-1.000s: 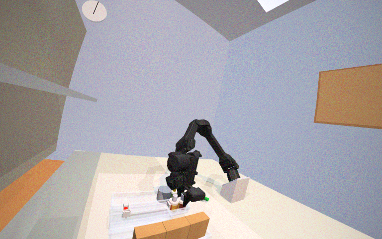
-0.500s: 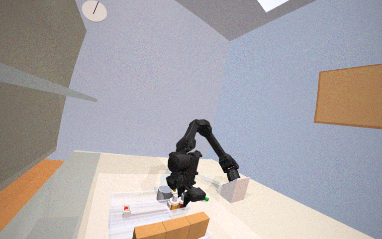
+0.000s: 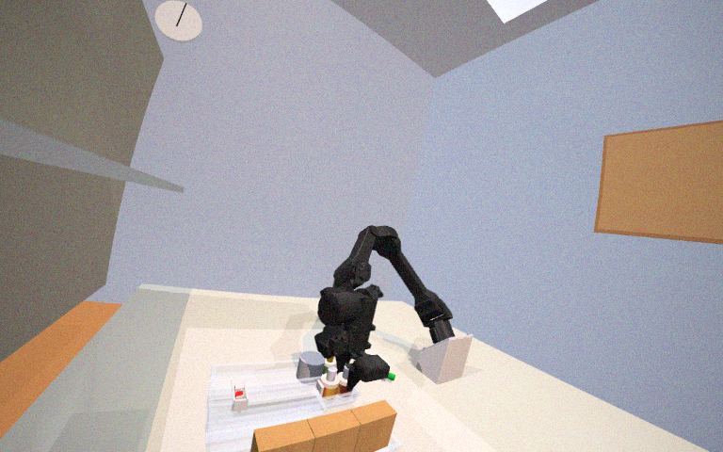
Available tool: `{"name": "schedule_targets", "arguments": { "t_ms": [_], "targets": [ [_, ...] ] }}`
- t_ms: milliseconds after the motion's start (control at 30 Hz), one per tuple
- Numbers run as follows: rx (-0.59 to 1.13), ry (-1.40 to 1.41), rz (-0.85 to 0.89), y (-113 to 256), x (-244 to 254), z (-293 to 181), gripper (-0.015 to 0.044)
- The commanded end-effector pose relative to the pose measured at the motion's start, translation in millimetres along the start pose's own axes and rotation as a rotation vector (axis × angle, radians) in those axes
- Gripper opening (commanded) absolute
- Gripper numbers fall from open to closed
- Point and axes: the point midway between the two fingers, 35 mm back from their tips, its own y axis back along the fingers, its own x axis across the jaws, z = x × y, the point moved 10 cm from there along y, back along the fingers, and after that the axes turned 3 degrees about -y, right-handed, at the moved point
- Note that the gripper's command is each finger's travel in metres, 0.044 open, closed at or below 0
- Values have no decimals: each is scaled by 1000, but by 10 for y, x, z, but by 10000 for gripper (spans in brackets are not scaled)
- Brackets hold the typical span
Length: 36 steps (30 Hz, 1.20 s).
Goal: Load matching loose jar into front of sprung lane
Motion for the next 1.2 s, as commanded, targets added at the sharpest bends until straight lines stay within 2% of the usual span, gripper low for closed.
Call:
{"name": "schedule_targets", "arguments": {
  "t_ms": [0, 200, 700, 1167],
  "targets": [
    [0, -5, -2, 1, 2, 1, 131],
    [0, -5, -2, 1, 2, 1, 283],
    [0, -5, -1, 205, 8, -31, 283],
    [3, -3, 0, 219, 0, -477, 283]
  ]
}}
